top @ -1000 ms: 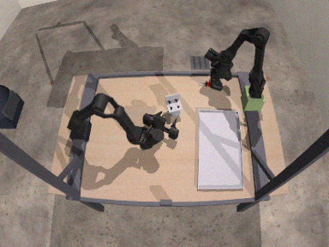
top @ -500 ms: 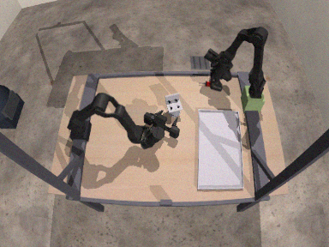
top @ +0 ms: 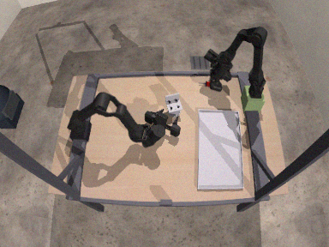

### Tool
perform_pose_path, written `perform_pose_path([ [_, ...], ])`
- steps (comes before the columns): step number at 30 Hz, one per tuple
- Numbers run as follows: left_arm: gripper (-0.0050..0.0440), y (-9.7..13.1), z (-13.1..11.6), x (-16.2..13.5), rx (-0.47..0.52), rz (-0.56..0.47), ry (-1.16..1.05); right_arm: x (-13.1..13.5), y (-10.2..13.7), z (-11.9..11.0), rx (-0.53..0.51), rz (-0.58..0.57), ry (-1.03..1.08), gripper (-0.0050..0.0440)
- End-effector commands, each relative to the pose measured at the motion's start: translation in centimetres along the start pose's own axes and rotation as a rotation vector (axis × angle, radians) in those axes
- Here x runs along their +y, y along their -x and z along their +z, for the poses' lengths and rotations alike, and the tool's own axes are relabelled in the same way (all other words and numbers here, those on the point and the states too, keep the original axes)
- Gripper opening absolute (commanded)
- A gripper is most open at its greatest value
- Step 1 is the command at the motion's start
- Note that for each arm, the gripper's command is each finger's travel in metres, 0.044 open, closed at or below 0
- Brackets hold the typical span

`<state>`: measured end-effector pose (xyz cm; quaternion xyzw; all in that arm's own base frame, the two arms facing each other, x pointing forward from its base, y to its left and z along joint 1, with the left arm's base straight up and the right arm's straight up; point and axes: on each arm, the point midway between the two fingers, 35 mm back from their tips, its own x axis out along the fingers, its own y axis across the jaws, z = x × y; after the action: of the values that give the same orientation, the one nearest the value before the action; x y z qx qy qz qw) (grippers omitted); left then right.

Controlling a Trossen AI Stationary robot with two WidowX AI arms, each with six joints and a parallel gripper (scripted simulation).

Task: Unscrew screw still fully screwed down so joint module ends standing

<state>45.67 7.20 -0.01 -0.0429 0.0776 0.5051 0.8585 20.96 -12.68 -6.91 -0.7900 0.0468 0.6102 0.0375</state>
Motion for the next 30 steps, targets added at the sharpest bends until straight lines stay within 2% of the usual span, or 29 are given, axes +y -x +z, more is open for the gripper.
perform_pose_path([
  [1,0.04,-0.5,0.6,-0.4,-0.008,-0.003,0.018,0.0,-0.1,-0.4,0.009,0.006,0.004,0.0215],
  [30,0.04,-2.0,0.6,-0.4,-0.009,-0.002,0.017,0.1,-0.6,-0.6,0.015,0.008,0.005,0.0215],
])
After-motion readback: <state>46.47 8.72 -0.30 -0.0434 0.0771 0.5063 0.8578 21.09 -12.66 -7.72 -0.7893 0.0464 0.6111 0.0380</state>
